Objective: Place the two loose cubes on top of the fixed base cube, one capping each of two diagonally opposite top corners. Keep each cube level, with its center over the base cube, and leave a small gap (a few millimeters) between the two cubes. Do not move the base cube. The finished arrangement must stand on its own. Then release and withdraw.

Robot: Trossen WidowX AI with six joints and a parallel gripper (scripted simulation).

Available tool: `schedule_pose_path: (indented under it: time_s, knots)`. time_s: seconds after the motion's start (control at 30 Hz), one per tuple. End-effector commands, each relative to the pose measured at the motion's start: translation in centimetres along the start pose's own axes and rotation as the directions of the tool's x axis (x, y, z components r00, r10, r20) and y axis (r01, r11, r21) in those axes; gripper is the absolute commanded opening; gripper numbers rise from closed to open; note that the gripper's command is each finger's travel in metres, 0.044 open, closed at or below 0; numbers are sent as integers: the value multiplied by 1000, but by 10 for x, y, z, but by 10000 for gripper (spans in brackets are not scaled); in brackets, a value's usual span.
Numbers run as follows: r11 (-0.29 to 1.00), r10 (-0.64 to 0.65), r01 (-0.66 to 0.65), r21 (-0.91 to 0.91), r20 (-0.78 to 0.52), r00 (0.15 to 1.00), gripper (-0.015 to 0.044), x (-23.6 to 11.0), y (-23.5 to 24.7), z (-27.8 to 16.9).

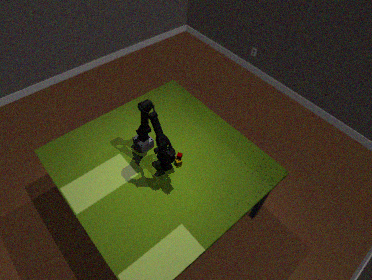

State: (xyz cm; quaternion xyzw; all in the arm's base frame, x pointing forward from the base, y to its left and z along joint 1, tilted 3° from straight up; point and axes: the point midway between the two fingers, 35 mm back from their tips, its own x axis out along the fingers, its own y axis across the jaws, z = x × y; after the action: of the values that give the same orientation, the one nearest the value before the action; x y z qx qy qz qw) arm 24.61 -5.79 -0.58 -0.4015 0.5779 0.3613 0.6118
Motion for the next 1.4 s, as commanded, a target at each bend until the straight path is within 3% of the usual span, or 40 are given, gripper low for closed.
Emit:
schedule_pose_path:
  time_s: [0.0,1.13,1.37]
  knots:
    - [1000,-3,3,-4,5,1000,105,-8,-3,1]
    - [1000,-4,4,-4,5,1000,105,-108,-1,0]
    - [986,-4,3,165,5,1000,105,-108,-4,6]
